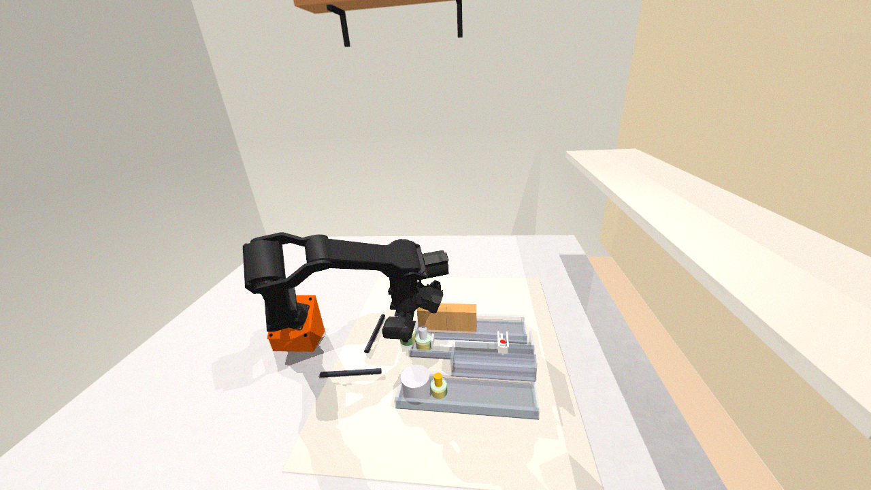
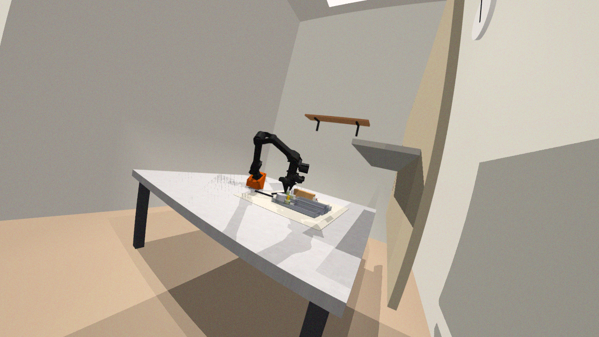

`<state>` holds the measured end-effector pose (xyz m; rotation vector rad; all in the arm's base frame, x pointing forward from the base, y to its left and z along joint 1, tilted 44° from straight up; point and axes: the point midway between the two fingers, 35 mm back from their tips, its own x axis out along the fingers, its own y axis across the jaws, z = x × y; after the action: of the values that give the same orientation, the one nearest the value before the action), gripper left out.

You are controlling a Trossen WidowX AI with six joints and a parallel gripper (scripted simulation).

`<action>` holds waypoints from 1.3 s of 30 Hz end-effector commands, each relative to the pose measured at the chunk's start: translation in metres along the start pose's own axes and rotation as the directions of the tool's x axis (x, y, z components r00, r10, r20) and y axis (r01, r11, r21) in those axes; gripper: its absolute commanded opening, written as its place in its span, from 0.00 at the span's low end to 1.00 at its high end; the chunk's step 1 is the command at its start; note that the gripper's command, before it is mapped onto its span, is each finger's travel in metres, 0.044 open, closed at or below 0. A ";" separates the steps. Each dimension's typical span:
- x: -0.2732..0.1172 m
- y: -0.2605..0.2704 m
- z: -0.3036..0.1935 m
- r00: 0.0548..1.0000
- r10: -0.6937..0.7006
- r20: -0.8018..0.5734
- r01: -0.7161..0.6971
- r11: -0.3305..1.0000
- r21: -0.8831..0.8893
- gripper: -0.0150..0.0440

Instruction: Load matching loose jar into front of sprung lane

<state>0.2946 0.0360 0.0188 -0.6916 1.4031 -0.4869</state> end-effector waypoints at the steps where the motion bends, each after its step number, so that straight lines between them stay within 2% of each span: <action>1: -0.003 -0.001 0.011 1.000 0.001 0.026 -0.002 1.000 0.013 0.25; 39: -0.007 -0.002 0.027 1.000 0.001 0.026 -0.002 1.000 0.014 0.25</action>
<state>0.3111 0.0390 0.0203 -0.6910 1.4071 -0.4886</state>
